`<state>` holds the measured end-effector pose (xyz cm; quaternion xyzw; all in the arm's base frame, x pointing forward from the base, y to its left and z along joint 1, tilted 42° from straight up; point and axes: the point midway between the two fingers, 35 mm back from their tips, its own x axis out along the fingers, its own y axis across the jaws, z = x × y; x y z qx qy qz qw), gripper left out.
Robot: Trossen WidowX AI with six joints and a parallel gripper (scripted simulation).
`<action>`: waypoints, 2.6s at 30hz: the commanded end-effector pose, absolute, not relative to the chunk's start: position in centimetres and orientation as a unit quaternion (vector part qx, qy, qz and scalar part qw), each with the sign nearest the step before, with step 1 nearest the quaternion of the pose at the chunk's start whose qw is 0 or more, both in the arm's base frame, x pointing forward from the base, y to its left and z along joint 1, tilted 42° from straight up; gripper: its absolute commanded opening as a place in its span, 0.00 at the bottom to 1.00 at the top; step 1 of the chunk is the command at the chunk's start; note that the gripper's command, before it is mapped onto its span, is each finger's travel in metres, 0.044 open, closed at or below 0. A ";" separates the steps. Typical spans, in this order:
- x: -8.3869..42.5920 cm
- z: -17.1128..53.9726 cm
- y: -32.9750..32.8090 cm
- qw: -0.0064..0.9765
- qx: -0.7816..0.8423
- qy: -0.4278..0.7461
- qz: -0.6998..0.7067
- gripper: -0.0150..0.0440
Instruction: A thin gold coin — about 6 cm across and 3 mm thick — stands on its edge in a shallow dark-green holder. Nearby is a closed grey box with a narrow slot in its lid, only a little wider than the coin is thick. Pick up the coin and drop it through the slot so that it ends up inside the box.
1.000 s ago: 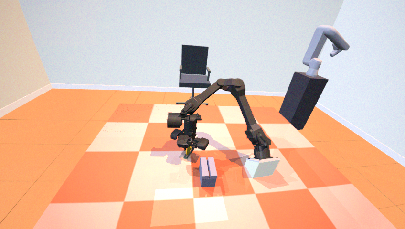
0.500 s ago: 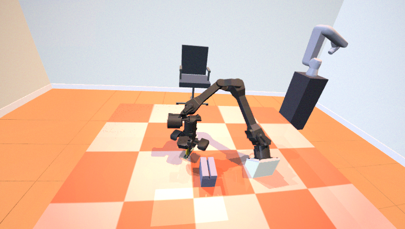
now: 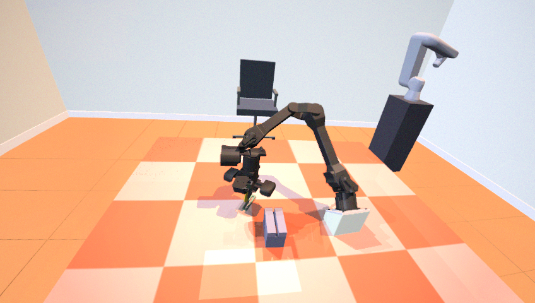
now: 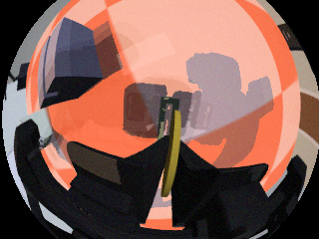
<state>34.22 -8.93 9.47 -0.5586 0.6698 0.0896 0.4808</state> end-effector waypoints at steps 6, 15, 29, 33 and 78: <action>34.2 11.2 -7.5 0.481 -0.557 0.671 0.090 0.25; 33.9 12.8 -6.1 0.477 -0.556 0.674 0.093 0.25; 33.2 15.2 -4.1 0.470 -0.556 0.679 0.096 0.25; 33.1 15.1 -4.0 0.446 -0.576 0.674 0.125 0.25; 31.1 10.2 1.5 0.329 -0.649 0.635 0.260 0.25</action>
